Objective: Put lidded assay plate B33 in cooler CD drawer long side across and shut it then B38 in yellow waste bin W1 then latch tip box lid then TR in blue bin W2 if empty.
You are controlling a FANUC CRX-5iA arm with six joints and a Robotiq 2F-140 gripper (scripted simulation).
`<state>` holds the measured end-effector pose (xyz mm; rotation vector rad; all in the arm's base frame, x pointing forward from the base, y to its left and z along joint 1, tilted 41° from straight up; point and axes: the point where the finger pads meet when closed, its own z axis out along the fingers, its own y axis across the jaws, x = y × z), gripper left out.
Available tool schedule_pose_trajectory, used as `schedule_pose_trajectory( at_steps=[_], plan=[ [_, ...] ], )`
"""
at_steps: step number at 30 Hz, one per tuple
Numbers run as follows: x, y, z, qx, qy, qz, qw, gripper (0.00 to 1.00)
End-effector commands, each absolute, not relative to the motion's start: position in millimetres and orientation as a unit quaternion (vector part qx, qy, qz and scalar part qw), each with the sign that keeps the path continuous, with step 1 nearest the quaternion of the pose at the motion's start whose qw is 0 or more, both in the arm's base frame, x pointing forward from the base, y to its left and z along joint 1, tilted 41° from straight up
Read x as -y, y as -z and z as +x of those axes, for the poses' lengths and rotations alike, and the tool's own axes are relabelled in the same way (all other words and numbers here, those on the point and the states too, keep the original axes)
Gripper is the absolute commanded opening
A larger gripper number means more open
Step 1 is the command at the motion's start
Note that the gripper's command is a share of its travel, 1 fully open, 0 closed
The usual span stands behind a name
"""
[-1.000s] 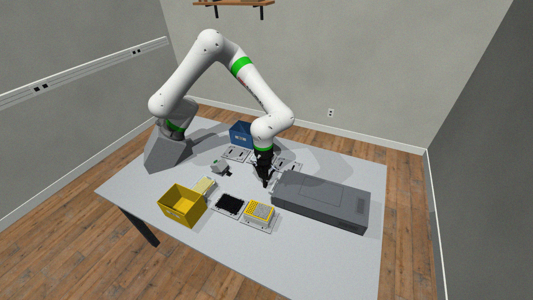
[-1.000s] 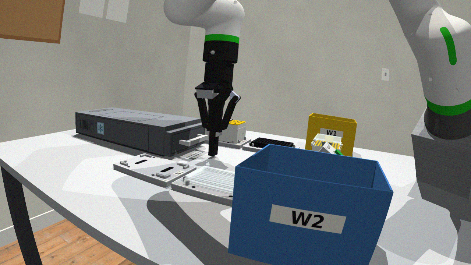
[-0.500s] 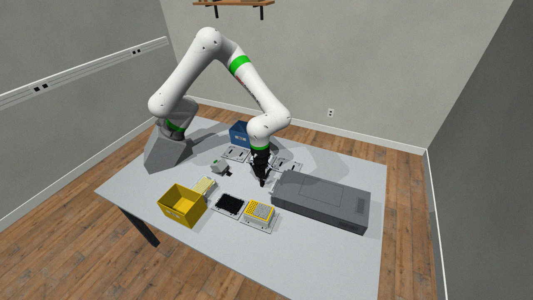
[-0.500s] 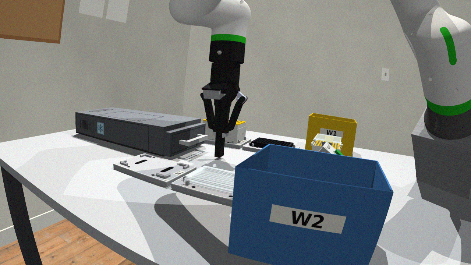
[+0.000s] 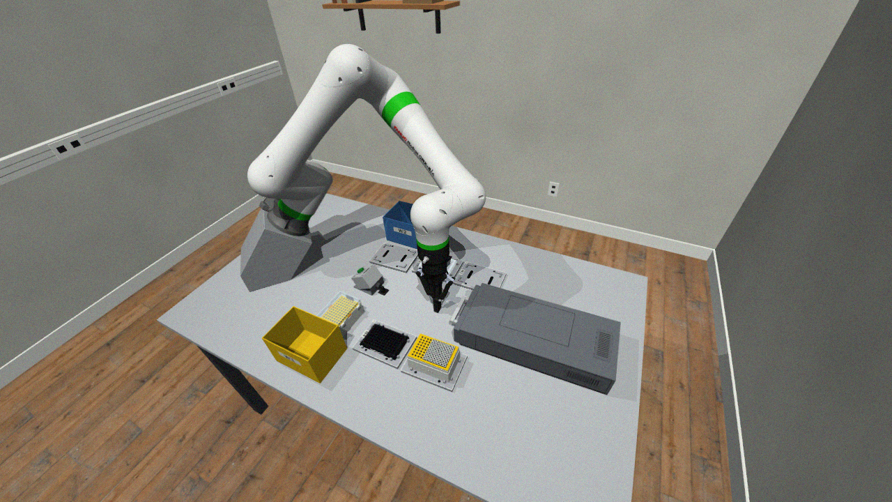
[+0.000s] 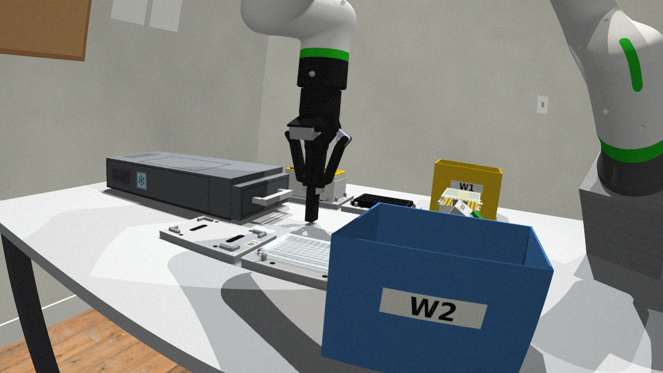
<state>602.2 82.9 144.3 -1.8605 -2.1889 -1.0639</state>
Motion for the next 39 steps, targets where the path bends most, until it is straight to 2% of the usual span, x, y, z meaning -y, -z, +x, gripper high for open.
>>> schedule_pose_trajectory(
  at_steps=[1, 39],
  plan=[
    [-82, -146, 602, 0.714, 0.347, -0.607, 0.038, 0.10],
    [-58, -178, 586, 0.714, 0.347, -0.607, 0.038, 0.10]
  ],
)
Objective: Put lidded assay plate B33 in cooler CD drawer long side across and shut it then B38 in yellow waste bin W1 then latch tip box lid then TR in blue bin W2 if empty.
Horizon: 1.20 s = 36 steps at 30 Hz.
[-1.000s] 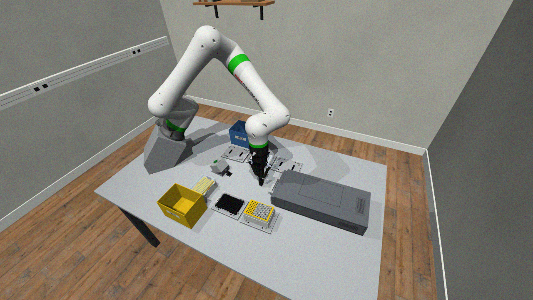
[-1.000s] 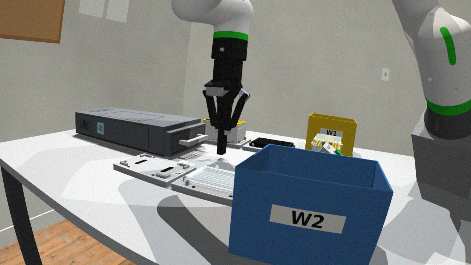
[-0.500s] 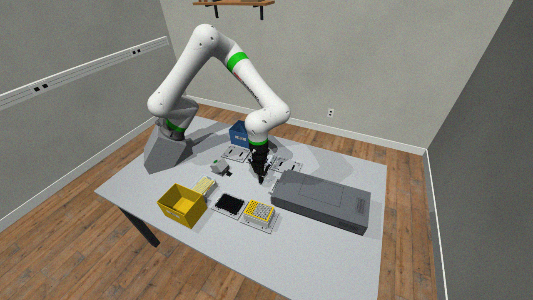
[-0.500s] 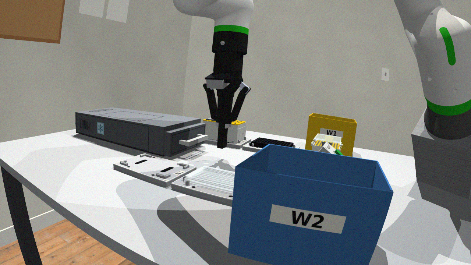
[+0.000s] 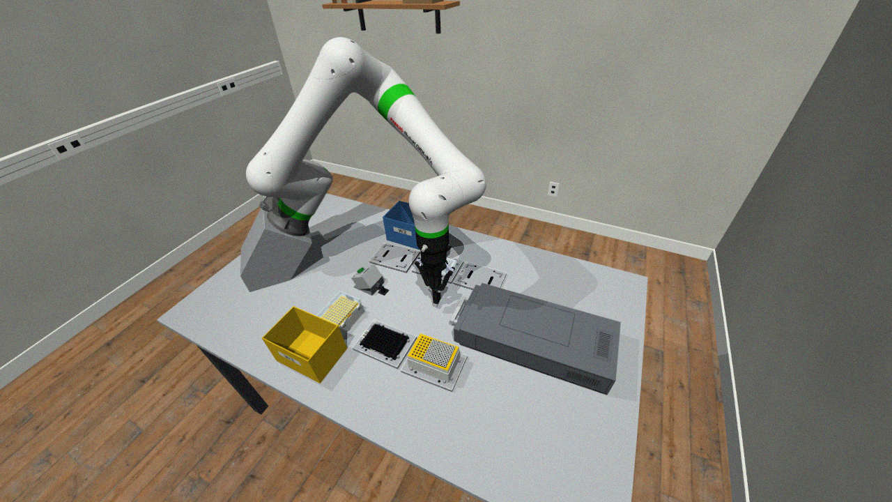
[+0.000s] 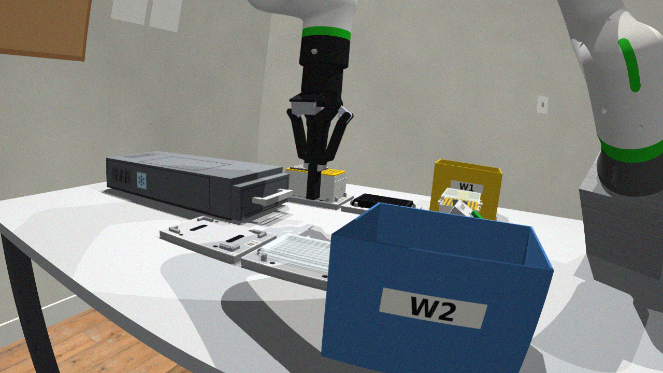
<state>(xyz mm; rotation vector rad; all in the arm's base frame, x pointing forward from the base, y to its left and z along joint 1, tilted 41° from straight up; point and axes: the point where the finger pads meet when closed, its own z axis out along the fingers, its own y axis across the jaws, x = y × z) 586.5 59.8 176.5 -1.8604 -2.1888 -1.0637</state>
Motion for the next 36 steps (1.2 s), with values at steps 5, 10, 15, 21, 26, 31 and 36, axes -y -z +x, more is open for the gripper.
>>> schedule_pose_trajectory(
  at_steps=[5, 10, 15, 21, 26, 31, 36],
  plan=[
    [-55, -183, 584, 0.714, 0.347, -0.607, 0.038, 0.10],
    [-51, -188, 582, 0.714, 0.347, -0.607, 0.038, 0.10],
    [-48, -192, 580, 0.714, 0.347, -0.607, 0.038, 0.10],
    [-45, -197, 577, 0.714, 0.347, -0.607, 0.038, 0.10],
    [-41, -202, 575, 0.714, 0.347, -0.607, 0.038, 0.10],
    [-37, -208, 572, 0.714, 0.347, -0.607, 0.038, 0.10],
    [-35, -211, 571, 0.714, 0.347, -0.607, 0.038, 0.10]
  ],
)
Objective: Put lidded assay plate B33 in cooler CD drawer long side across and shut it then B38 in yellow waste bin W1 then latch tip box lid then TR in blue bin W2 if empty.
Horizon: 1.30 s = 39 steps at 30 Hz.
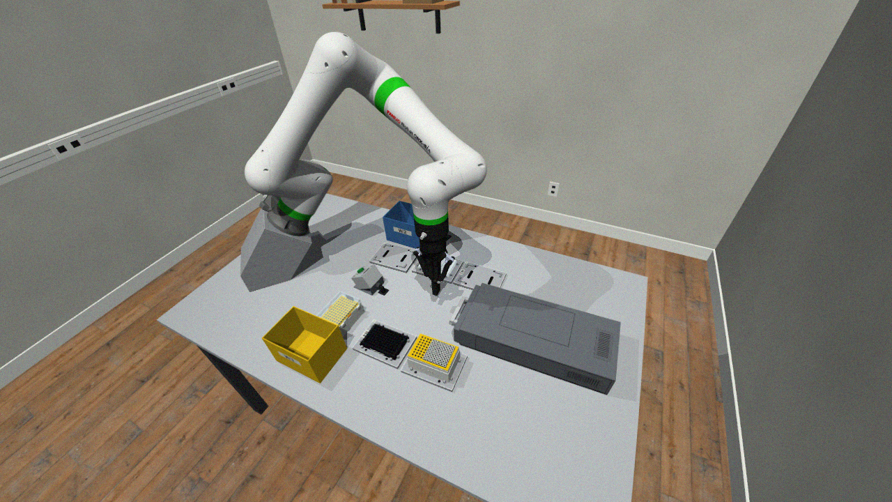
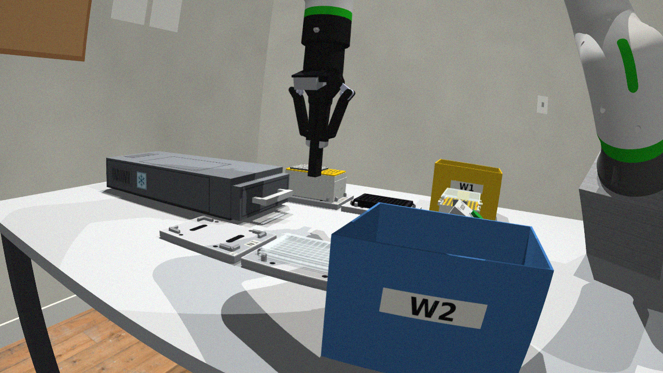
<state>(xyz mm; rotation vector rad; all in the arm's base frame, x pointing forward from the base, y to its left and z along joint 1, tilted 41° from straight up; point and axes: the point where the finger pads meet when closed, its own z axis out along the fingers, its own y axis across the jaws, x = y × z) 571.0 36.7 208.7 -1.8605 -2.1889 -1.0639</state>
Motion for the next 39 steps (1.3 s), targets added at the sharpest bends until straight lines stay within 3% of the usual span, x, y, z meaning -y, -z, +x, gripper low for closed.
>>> schedule_pose_trajectory(
  at_steps=[1, 26, 27, 39],
  plan=[
    [-35, -212, 570, 0.714, 0.347, -0.607, 0.038, 0.10],
    [-23, -228, 562, 0.714, 0.347, -0.607, 0.038, 0.10],
    [-19, -226, 561, 0.704, 0.347, -0.619, 0.044, 0.70],
    [12, -203, 553, 0.591, 0.334, -0.727, 0.101, 0.70]
  ],
)
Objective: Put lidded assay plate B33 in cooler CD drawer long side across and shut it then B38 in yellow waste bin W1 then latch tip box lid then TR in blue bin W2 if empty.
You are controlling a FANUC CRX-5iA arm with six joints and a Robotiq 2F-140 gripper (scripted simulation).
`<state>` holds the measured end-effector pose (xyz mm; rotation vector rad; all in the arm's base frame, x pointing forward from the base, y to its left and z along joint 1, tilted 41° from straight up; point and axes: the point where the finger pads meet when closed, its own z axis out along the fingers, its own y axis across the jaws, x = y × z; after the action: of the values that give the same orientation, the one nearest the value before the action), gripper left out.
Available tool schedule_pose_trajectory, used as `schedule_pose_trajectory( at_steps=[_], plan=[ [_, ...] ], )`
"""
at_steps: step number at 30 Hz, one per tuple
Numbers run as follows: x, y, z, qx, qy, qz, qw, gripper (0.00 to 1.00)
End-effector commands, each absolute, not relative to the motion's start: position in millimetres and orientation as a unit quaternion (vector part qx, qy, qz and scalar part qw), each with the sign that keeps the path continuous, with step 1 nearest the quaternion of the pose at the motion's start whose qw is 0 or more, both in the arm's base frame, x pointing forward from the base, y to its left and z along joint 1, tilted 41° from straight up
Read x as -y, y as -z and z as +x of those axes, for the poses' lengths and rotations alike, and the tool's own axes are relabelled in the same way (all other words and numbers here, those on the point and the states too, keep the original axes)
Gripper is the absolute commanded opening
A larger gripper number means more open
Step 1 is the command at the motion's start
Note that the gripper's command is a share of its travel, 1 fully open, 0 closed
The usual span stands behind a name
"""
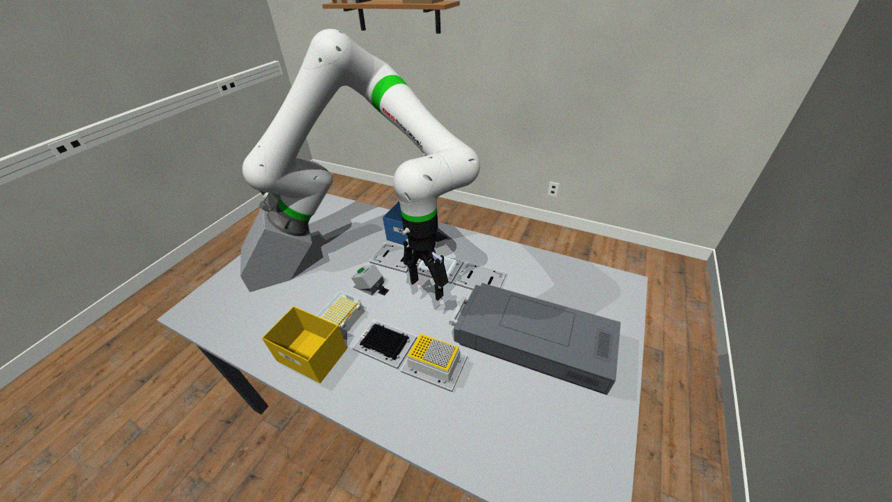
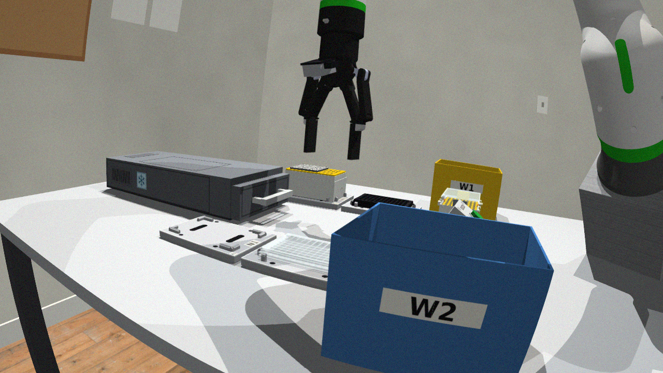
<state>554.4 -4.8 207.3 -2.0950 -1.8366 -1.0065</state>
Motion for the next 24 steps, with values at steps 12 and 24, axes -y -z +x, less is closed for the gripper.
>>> schedule_pose_trajectory(
  at_steps=[12, 24],
  plan=[
    [44, -180, 544, 0.463, 0.313, -0.815, 0.155, 0.70],
    [82, -153, 534, 0.291, 0.276, -0.891, 0.214, 0.70]
  ],
)
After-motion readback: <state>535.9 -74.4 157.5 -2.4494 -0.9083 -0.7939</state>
